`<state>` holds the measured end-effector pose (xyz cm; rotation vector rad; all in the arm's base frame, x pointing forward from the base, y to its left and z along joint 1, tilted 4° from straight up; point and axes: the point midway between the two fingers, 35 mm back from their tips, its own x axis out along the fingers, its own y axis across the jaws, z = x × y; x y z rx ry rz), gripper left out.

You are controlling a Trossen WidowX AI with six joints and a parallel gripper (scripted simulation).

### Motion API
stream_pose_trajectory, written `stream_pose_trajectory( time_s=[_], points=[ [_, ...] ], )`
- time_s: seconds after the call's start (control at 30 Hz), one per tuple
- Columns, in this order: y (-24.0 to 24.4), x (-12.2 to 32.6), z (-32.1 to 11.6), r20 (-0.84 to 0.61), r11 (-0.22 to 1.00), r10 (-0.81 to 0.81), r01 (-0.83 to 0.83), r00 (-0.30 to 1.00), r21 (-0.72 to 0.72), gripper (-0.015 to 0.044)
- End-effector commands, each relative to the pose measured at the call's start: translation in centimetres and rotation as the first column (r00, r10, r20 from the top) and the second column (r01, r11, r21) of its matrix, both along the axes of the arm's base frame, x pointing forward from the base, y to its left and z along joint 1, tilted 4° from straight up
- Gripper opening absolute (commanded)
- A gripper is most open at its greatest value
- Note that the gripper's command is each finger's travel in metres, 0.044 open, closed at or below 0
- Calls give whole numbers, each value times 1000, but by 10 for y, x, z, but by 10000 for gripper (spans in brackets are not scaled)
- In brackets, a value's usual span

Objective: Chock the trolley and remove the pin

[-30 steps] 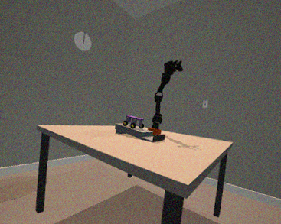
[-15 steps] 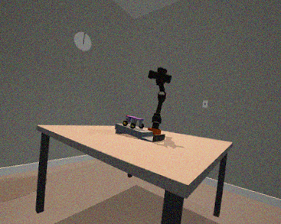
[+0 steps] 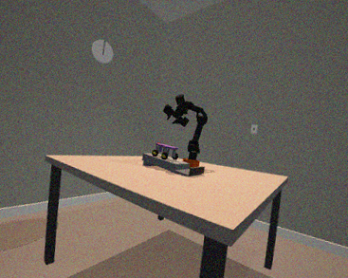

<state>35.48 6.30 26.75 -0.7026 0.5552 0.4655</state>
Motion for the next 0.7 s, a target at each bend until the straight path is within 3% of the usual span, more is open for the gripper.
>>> stream_pose_trajectory(
  time_s=[0.0, 0.3, 0.53, 0.67],
  points=[
    [-46, -13, -51, -173, 986, -17, -12, 985, -168, 190],
    [-118, -71, -127, -520, 934, -10, -177, 854, -310, 190],
    [-152, -136, -167, -750, 908, 71, -354, 657, -224, 190],
    [-156, -151, -172, -788, 903, 100, -388, 608, -185, 190]
  ],
)
